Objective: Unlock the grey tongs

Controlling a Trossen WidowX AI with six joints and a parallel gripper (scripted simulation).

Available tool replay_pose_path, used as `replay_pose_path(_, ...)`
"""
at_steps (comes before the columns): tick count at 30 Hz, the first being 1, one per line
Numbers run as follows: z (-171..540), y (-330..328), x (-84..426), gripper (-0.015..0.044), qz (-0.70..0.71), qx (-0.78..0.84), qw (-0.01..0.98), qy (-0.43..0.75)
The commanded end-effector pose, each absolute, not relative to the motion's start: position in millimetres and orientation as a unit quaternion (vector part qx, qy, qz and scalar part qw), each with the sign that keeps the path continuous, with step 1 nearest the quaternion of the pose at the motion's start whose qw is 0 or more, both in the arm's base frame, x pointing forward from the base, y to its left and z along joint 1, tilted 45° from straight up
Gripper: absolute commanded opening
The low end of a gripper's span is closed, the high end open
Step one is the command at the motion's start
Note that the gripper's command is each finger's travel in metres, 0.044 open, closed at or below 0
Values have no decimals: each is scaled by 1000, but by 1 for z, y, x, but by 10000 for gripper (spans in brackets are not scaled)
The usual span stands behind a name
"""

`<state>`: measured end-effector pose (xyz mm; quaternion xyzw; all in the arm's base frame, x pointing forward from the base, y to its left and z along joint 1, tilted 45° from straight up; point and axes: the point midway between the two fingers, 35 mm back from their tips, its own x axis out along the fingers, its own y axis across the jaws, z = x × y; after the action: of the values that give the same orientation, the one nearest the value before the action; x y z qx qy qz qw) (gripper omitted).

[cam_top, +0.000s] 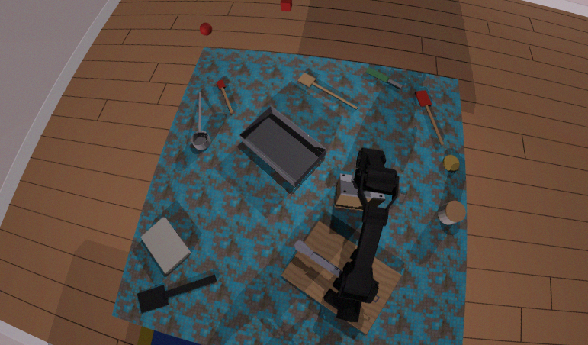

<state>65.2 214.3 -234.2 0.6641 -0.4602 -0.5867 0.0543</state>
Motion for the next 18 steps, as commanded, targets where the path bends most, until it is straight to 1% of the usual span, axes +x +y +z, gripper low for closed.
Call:
replay_pose_path(1,-238,211,66,-150,-586,667,54,-456)
replay_pose_path(17,-250,196,63,-150,-586,667,54,-456)
replay_pose_path(18,-249,195,62,-124,-586,664,55,-460)
